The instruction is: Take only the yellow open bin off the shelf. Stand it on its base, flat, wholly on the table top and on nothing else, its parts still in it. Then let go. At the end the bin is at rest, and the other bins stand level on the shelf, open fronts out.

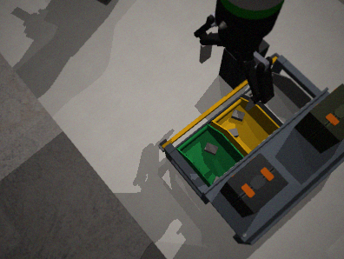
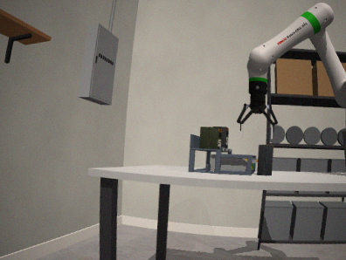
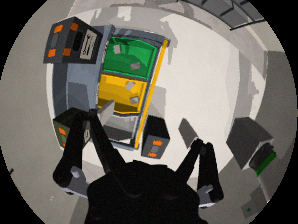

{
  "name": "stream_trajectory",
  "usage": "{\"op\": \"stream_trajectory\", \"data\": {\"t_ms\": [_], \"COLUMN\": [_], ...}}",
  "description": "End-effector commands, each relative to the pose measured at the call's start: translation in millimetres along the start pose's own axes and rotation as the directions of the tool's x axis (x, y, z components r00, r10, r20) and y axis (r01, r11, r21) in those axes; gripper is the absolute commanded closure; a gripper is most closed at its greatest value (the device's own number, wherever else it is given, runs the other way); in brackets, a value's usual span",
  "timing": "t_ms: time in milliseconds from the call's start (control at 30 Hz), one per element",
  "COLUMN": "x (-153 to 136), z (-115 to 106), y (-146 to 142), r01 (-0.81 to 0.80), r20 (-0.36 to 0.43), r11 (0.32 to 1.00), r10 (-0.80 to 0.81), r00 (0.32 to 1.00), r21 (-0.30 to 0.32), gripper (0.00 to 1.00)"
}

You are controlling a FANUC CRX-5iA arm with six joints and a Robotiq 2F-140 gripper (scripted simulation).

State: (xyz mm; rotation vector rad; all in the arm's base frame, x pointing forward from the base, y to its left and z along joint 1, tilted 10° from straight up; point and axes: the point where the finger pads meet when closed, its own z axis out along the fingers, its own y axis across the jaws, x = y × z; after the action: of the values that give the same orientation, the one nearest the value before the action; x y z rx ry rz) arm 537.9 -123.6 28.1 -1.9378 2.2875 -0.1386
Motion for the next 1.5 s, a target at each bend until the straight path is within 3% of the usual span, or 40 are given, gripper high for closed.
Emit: {"op": "stream_trajectory", "data": {"t_ms": [0, 333, 367, 1467], "x": [-0.1, -0.1, -0.1, -0.1], "z": [-0.3, -0.3, -0.3, -0.3], "y": [-0.2, -0.2, -0.2, -0.2], "r01": [0.000, 0.000, 0.000, 0.000], "r20": [0.000, 0.000, 0.000, 0.000], "r11": [1.000, 1.000, 1.000, 1.000], "r10": [0.000, 0.000, 0.000, 0.000], "r00": [1.000, 1.000, 1.000, 1.000], "r21": [0.000, 0.000, 0.000, 0.000], "gripper": [0.00, 0.00, 0.72, 0.72]}}
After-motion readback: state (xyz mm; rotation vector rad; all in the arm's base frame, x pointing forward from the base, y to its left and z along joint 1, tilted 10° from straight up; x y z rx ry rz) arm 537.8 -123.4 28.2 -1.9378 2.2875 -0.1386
